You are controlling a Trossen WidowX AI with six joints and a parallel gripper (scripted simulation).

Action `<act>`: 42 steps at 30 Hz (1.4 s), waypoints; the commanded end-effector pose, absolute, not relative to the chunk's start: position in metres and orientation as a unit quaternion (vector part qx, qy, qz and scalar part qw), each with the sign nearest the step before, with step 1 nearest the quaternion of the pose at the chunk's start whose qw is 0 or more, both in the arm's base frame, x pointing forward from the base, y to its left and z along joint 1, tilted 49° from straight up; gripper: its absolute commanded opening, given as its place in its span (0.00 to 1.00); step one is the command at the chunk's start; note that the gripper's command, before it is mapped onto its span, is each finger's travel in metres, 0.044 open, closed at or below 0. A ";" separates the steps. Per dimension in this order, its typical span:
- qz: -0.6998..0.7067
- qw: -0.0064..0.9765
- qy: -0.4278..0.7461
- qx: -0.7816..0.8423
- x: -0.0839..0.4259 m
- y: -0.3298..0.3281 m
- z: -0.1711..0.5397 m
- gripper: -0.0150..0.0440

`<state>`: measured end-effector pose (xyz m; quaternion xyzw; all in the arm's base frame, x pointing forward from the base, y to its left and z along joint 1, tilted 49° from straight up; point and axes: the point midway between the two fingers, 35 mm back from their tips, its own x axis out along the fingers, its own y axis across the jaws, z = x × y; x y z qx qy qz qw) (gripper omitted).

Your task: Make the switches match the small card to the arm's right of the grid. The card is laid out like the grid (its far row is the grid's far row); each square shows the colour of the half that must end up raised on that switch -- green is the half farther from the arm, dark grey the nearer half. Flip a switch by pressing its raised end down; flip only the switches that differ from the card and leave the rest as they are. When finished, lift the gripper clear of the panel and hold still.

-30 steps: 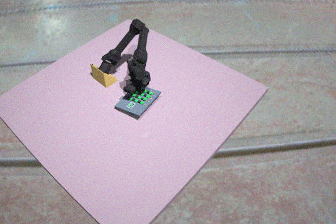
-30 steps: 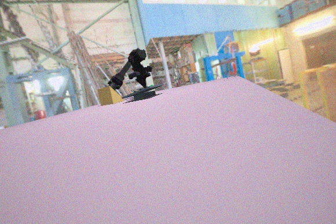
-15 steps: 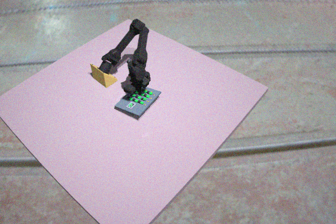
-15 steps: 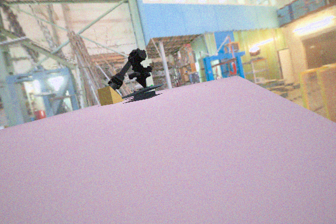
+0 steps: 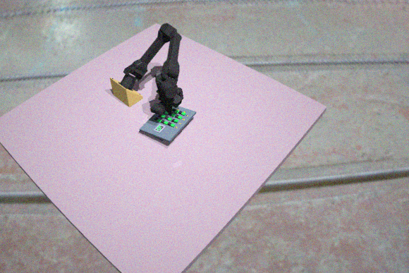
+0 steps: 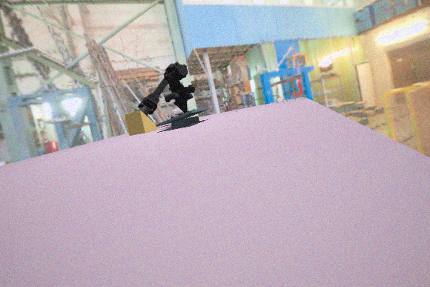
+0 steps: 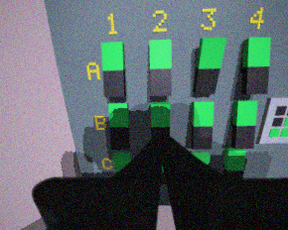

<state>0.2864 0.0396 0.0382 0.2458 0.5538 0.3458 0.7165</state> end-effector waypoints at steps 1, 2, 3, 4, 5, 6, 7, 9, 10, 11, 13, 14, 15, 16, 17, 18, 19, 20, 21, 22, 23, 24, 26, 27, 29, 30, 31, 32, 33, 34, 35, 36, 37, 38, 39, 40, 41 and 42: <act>0.346 0.716 0.554 0.248 0.287 0.041 0.038 0.25; 0.346 0.716 0.554 0.248 0.287 0.041 0.038 0.25; 0.346 0.716 0.554 0.248 0.287 0.041 0.038 0.25; 0.346 0.716 0.554 0.248 0.287 0.041 0.038 0.25; 0.346 0.716 0.554 0.248 0.287 0.041 0.037 0.25; 0.346 0.716 0.554 0.248 0.287 0.041 0.037 0.25; 0.346 0.716 0.554 0.248 0.287 0.041 0.037 0.25; 0.346 0.716 0.554 0.245 0.287 0.039 0.039 0.25; 0.345 0.716 0.556 0.244 0.287 0.034 0.042 0.25; 0.345 0.715 0.558 0.243 0.286 0.026 0.048 0.25; 0.346 0.711 0.562 0.242 0.283 0.005 0.065 0.25; 0.347 0.710 0.563 0.242 0.281 -0.003 0.072 0.25; 0.348 0.709 0.564 0.243 0.280 -0.008 0.076 0.25; 0.348 0.708 0.564 0.243 0.280 -0.009 0.078 0.25; 0.348 0.708 0.564 0.243 0.280 -0.009 0.078 0.25; 0.348 0.708 0.564 0.243 0.280 -0.009 0.078 0.25; 0.348 0.708 0.564 0.243 0.280 -0.010 0.077 0.25; 0.348 0.708 0.564 0.242 0.282 -0.014 0.073 0.25; 0.348 0.709 0.564 0.242 0.285 -0.020 0.066 0.25; 0.348 0.709 0.564 0.242 0.288 -0.029 0.057 0.25; 0.348 0.709 0.564 0.242 0.290 -0.037 0.047 0.25; 0.348 0.709 0.564 0.242 0.292 -0.043 0.040 0.25; 0.348 0.709 0.564 0.242 0.293 -0.048 0.033 0.25; 0.348 0.709 0.564 0.242 0.293 -0.048 0.033 0.25; 0.348 0.709 0.563 0.242 0.293 -0.047 0.032 0.25; 0.347 0.711 0.562 0.242 0.294 -0.042 0.028 0.25; 0.346 0.713 0.559 0.244 0.295 -0.035 0.022 0.25; 0.345 0.715 0.556 0.245 0.296 -0.027 0.016 0.25; 0.345 0.716 0.555 0.246 0.296 -0.023 0.012 0.25; 0.345 0.716 0.554 0.246 0.296 -0.021 0.011 0.25; 0.345 0.716 0.554 0.246 0.296 -0.021 0.011 0.25; 0.345 0.716 0.554 0.246 0.296 -0.021 0.011 0.25; 0.345 0.716 0.554 0.246 0.296 -0.021 0.011 0.25; 0.345 0.716 0.554 0.246 0.296 -0.020 0.011 0.25; 0.345 0.716 0.554 0.246 0.297 -0.017 0.008 0.25; 0.345 0.716 0.554 0.247 0.297 -0.014 0.006 0.25; 0.345 0.716 0.554 0.247 0.297 -0.013 0.005 0.25; 0.345 0.716 0.554 0.247 0.297 -0.013 0.005 0.25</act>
